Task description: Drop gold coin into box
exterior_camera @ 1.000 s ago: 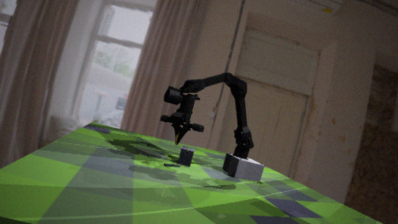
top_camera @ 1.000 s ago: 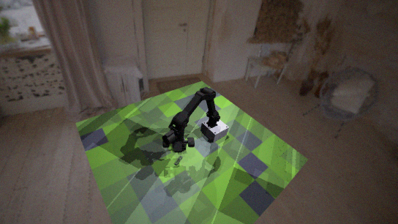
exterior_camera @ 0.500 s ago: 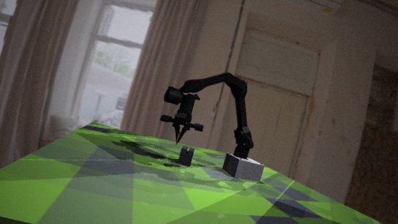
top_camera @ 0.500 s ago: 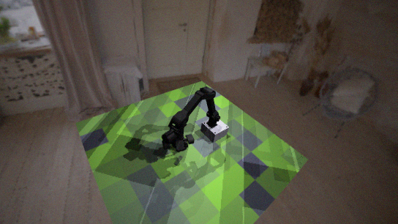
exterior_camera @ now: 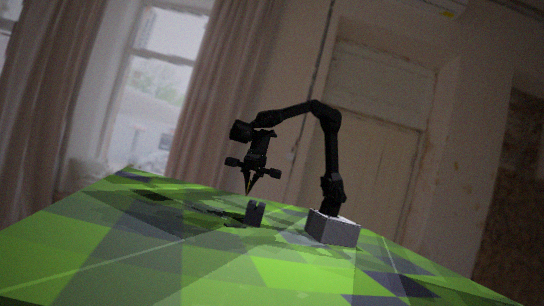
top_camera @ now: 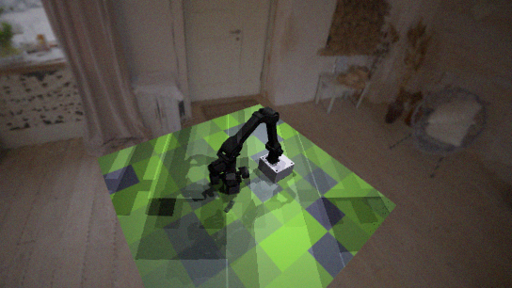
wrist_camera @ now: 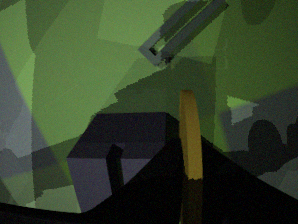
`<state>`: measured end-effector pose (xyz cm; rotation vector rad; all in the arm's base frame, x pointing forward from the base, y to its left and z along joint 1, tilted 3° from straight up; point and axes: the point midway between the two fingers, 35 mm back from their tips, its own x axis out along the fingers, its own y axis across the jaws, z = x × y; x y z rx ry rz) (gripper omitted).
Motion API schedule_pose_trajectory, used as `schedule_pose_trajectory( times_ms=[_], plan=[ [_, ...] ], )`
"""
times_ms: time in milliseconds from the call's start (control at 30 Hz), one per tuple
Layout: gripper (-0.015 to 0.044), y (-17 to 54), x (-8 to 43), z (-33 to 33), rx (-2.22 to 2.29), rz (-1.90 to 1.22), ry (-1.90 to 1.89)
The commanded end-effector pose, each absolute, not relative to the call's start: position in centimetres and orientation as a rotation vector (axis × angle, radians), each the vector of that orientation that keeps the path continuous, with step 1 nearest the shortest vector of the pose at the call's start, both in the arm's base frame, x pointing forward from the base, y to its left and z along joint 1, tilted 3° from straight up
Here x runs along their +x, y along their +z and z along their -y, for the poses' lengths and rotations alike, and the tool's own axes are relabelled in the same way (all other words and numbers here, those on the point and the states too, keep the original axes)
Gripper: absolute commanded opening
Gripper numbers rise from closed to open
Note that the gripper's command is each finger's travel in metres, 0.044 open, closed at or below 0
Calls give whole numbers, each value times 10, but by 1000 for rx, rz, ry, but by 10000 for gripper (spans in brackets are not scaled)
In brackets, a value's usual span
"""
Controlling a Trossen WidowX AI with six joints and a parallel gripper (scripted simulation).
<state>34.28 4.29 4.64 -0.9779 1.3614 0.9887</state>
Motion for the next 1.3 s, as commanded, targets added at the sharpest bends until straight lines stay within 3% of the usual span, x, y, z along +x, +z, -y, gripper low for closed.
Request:
schedule_pose_trajectory(
  times_ms=[0, 900, 1267],
  plan=[
    [0, 46, 336, -34, -983, -1364, 987],
    [0, 44, 285, 13, -987, -1367, 990],
    [0, 45, 288, 11, -980, -1369, 989]
  ],
)
